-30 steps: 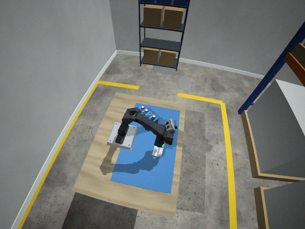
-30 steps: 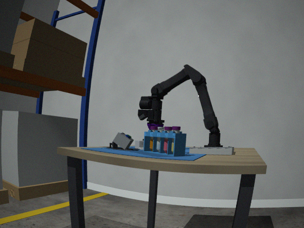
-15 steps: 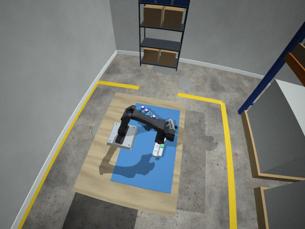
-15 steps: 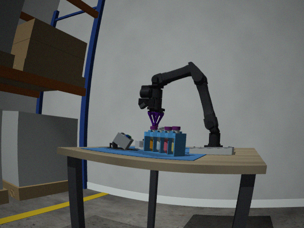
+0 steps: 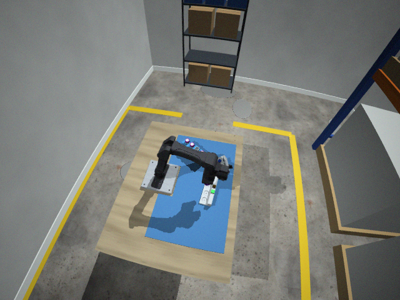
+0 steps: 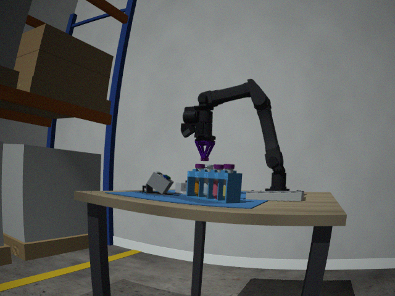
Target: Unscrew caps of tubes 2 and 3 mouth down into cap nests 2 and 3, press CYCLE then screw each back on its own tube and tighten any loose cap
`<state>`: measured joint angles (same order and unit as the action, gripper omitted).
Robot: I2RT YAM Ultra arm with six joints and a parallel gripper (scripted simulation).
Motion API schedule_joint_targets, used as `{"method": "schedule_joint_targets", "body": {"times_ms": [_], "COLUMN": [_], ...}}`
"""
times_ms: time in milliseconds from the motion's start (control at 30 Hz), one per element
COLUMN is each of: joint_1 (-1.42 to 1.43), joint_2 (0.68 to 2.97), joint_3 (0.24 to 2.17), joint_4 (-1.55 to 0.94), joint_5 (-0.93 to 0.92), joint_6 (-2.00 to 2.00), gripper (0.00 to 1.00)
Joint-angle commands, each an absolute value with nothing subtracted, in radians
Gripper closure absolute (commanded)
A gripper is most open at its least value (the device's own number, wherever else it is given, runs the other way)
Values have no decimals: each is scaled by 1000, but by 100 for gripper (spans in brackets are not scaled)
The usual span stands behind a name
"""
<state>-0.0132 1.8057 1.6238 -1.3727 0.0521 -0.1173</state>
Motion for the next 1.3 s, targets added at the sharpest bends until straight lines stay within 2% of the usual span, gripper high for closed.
{"method": "schedule_joint_targets", "body": {"times_ms": [0,733,1267], "joint_1": [69,438,822], "joint_2": [1749,1648,1717], "joint_3": [1585,1441,1491], "joint_4": [-1366,-1344,-1347], "joint_5": [52,59,59], "joint_6": [-316,-1131,-758], "gripper": [100,100,100]}}
